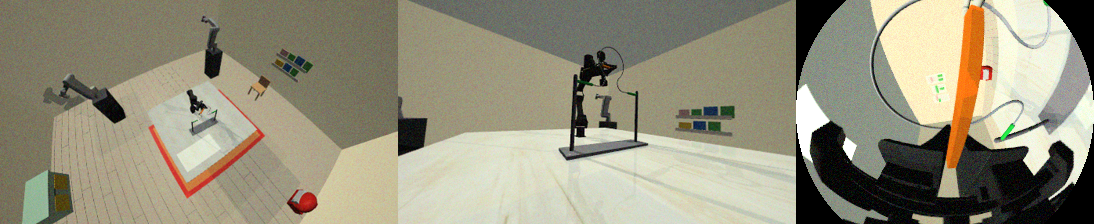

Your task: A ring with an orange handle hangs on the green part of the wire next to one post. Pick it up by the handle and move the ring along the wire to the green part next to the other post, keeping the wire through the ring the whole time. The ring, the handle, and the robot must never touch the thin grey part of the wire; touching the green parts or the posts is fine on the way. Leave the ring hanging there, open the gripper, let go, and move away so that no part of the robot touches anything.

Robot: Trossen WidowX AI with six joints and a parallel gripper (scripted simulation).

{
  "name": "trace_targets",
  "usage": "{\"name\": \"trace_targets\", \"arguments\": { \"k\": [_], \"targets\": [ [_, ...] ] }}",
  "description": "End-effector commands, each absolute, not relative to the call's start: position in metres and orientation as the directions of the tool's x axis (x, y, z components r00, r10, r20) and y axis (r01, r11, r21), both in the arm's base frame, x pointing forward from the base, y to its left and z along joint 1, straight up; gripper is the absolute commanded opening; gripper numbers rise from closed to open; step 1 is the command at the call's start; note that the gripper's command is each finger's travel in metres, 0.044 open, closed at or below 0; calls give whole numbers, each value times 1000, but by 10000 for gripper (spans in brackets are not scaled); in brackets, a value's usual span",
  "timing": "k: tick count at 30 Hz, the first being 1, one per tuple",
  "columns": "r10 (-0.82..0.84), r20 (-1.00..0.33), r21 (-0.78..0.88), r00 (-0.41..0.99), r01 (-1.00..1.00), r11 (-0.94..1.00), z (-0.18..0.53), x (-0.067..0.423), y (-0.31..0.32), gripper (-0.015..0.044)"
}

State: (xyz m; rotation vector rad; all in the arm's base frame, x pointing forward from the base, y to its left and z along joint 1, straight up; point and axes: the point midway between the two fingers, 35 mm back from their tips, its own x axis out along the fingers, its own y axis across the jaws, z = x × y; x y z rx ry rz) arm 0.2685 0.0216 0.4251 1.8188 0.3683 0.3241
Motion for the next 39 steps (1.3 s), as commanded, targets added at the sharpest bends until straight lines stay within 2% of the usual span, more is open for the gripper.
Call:
{"name": "trace_targets", "arguments": {
  "k": [1, 39],
  "targets": [
    [415, 23, 973, 909, 76, -220, 429, 268, 23, -150],
    [406, -70, 995, 911, 92, -34, 422, 268, 24, -150]
  ]
}}
